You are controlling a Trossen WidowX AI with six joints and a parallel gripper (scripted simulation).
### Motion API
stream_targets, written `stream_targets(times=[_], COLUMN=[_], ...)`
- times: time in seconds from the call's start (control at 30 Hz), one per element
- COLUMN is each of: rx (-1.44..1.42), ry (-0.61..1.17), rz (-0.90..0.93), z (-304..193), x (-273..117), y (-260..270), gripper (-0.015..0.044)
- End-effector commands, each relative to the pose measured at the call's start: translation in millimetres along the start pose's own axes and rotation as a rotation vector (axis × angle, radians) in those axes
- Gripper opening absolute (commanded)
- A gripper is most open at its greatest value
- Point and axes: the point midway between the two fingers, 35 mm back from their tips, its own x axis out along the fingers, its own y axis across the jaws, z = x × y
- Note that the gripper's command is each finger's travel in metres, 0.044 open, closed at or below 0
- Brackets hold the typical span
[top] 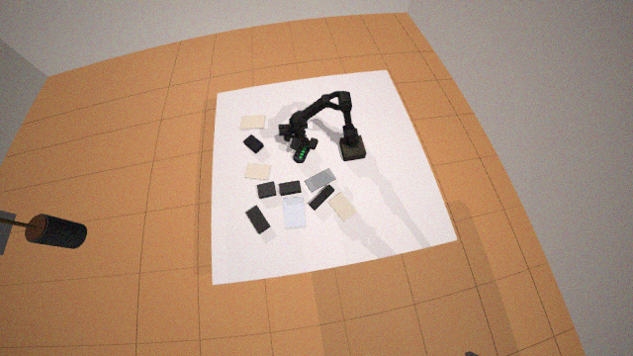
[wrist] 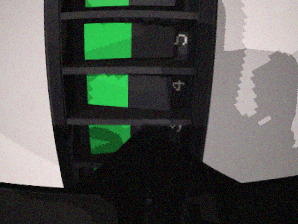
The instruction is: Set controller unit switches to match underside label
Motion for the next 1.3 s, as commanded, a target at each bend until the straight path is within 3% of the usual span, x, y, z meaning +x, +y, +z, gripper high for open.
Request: stream_targets(times=[0.0, 0.43, 1.27], rx=[0.002, 0.003, 0.003], ry=[-0.005, -0.007, -0.007], rz=[-0.014, -0.013, -0.013], z=[1, 21, 21], x=[-31, -41, -3], y=[-3, -1, -2], gripper=[0.0000, 0.0000, 0.0000])
